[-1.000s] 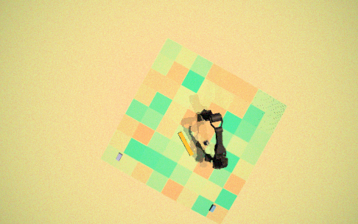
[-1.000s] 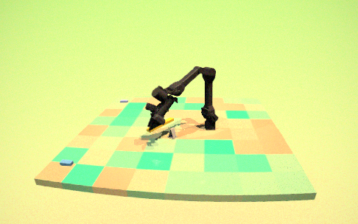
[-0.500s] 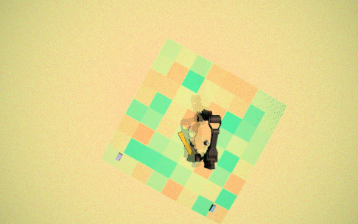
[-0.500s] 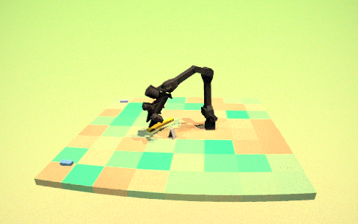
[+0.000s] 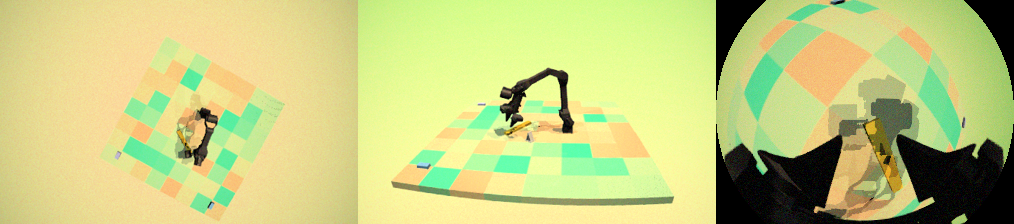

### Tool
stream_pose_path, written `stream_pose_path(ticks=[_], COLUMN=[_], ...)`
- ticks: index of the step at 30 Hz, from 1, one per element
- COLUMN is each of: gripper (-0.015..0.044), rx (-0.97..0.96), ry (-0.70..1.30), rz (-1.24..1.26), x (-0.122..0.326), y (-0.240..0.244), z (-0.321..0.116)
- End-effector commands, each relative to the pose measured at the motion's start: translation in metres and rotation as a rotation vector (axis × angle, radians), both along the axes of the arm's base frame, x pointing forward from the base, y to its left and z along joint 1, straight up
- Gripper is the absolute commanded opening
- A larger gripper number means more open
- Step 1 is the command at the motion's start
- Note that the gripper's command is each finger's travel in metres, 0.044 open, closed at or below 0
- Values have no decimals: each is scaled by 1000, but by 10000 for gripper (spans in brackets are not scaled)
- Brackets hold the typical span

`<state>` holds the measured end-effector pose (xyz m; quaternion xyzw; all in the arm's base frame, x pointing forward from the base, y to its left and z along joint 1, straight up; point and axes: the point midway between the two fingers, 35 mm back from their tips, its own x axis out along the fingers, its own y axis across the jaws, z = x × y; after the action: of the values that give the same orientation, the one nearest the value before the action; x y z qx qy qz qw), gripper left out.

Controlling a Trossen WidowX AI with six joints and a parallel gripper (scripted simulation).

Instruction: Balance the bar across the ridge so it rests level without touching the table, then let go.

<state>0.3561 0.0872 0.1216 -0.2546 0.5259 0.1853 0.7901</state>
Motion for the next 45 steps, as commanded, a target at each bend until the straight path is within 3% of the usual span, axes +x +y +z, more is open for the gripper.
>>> stream_pose_path(ticks=[1,25,45], gripper=[315,315,315], rx=[-38,-108,-106], ry=[49,340,347], rz=[51,345,354], x=[-1,-41,-41], y=[-21,-132,-135], z=[-1,-1,-46])
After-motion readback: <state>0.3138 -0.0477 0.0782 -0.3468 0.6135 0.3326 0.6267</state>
